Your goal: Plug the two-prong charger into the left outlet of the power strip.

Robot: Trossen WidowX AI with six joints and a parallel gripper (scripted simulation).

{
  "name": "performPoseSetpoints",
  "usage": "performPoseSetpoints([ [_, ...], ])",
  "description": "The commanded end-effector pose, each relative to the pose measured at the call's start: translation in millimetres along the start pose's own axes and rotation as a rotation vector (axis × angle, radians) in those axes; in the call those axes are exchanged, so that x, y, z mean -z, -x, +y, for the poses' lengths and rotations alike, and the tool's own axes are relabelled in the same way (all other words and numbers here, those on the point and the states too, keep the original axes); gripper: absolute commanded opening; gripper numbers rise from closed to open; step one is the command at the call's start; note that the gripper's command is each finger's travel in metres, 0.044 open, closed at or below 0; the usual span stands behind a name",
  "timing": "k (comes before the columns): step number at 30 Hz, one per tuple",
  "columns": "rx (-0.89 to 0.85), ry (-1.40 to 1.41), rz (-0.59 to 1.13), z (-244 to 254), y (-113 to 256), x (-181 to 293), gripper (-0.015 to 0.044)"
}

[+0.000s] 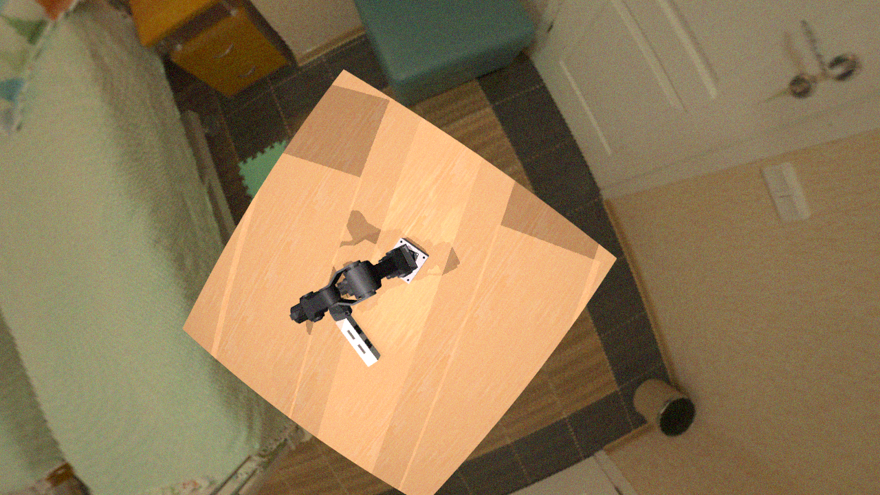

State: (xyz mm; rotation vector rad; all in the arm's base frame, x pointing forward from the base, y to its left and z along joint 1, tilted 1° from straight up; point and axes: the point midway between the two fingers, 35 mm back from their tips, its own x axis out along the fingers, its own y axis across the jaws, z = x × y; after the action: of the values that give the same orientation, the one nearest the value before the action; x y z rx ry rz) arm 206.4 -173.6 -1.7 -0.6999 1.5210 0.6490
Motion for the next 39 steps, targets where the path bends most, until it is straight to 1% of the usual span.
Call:
performPoseSetpoints([
  [1, -0.003, 0.004, 0.006, 0.8, -4.3, 0.9, 0.044],
  [33, -0.003, 0.004, 0.006, 1.7, -50.8, -1.7, 0.044],
  [39, 0.0, 0.0, 0.0, 0.4, -47.8, -2.6, 0.0282],
])
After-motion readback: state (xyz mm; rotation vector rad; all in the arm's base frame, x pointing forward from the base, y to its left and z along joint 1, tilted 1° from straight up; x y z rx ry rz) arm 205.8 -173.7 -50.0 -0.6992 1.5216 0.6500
